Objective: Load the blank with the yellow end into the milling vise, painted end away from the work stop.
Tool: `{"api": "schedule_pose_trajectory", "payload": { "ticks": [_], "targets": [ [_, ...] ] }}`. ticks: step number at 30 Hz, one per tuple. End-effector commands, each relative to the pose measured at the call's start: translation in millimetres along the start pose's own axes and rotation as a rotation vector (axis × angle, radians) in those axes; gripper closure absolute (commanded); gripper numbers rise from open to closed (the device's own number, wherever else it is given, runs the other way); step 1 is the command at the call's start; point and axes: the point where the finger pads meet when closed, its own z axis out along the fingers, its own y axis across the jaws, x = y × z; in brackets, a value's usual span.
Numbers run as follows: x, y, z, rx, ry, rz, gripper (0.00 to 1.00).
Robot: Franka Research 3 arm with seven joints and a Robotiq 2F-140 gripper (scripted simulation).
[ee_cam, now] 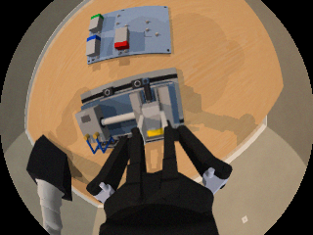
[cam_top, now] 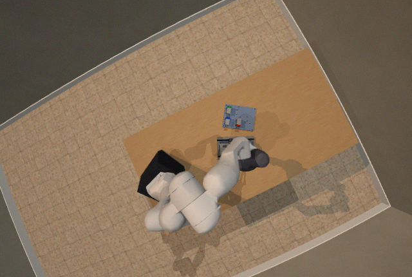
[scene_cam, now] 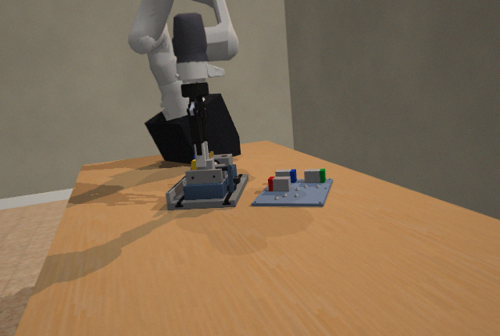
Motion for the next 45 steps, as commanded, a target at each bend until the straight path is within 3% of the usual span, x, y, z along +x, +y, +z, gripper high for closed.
{"api": "schedule_pose_trajectory", "payload": {
  "ticks": [1,45],
  "targets": [
    [0.8,1.6,-0.3,-0.003,0.0,-0.007,1.0],
    [6.9,4.9,-0.3,-0.003,0.0,-0.007,1.0]
  ]
}}
